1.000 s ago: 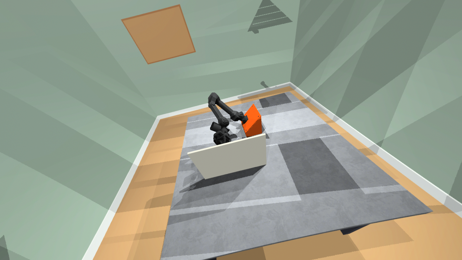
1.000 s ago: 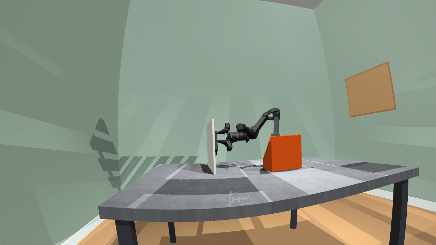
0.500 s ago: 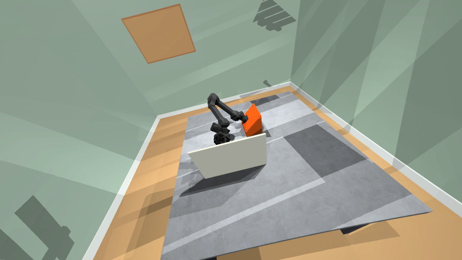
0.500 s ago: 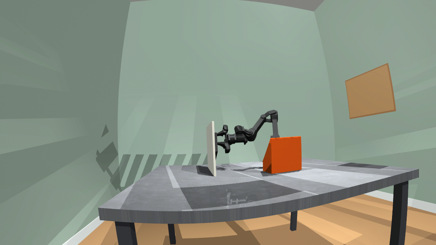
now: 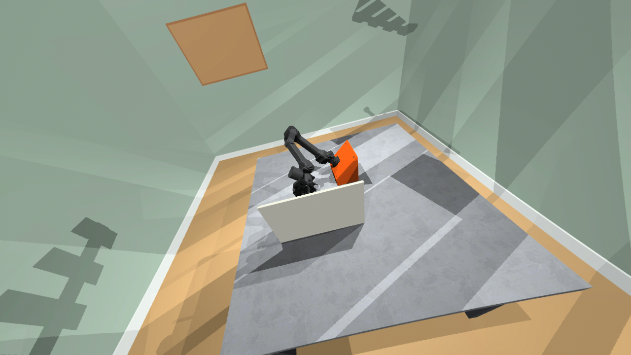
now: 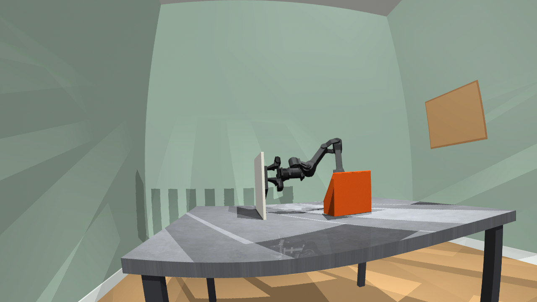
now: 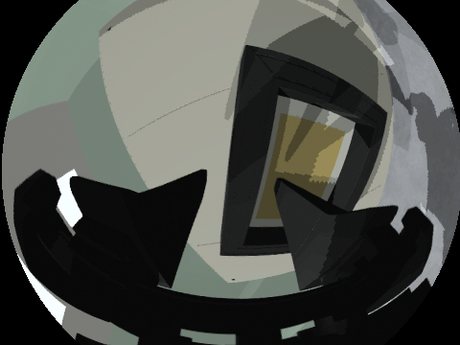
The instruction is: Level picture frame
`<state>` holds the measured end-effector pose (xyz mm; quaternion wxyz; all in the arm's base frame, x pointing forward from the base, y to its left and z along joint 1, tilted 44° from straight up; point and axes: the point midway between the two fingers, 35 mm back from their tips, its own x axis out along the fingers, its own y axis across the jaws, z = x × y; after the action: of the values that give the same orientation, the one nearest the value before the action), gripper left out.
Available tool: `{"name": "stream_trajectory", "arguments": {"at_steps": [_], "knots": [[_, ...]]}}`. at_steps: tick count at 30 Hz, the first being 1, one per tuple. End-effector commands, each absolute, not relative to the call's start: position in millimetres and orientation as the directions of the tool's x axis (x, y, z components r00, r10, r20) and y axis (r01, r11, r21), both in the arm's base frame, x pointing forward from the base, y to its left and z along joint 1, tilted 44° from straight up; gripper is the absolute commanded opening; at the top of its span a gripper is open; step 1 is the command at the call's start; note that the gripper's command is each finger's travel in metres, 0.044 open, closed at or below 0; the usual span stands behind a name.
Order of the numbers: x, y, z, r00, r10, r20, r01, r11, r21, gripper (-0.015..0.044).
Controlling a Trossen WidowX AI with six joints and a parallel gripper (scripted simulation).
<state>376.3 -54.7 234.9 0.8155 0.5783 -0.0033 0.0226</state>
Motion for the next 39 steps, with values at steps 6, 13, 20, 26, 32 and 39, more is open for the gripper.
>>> {"name": "stream_trajectory", "arguments": {"at_steps": [6, 13, 20, 26, 32, 39], "knots": [[376.6, -55.3, 235.3, 0.999, 0.029, 0.033, -0.041, 0.335, 0.941, 0.0260], [376.6, -55.3, 235.3, 0.999, 0.029, 0.033, -0.041, 0.335, 0.941, 0.0260], [376.8, -55.7, 235.4, 0.999, 0.029, 0.033, -0.041, 0.335, 0.941, 0.0155], [376.8, -55.7, 235.4, 0.999, 0.029, 0.033, -0.041, 0.335, 0.941, 0.0056], [376.8, -55.7, 235.4, 0.999, 0.029, 0.033, -0.041, 0.335, 0.941, 0.0000], [376.7, -55.5, 235.6, 0.999, 0.029, 0.033, -0.041, 0.335, 0.941, 0.0000]]}}
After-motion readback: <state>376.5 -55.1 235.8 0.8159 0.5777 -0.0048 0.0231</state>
